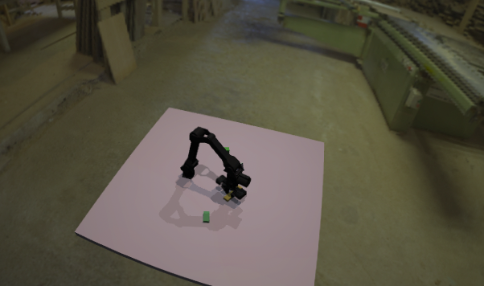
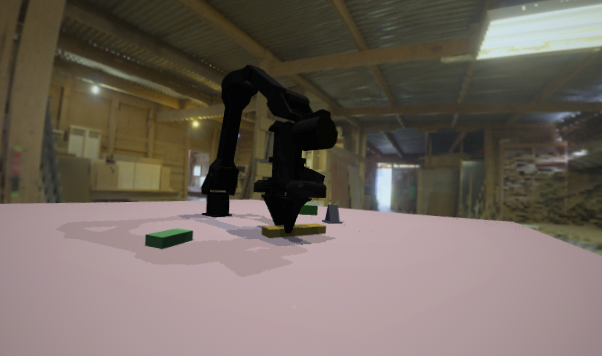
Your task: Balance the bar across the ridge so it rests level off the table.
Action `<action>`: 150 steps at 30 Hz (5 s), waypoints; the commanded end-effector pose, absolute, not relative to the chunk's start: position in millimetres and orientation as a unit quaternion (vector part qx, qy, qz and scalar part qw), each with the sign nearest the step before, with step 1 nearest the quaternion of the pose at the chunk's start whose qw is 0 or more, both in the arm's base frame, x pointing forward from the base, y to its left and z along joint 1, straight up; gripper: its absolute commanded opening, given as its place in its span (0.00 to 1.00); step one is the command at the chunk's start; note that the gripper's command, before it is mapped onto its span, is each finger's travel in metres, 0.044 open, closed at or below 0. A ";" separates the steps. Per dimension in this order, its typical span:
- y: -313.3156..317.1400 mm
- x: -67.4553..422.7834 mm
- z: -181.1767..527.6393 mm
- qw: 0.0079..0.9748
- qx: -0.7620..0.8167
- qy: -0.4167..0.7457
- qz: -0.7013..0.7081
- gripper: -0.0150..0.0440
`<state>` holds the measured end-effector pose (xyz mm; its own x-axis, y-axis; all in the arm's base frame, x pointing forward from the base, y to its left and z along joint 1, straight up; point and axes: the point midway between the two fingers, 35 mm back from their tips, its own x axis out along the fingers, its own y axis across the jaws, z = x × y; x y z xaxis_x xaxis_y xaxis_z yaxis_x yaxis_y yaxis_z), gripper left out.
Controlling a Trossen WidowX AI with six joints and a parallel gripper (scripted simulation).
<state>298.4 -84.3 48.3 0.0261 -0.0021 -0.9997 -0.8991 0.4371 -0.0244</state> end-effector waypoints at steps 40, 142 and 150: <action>-84.8 297.2 142.2 0.605 -0.383 0.593 0.369 0.25; 143.4 317.7 108.4 0.243 -0.674 0.230 0.659 0.25; 143.3 317.5 109.6 0.243 -0.674 0.230 0.659 0.25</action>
<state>317.6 143.8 110.1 0.0258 0.0144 -0.9996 -0.6330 -0.7737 -0.0275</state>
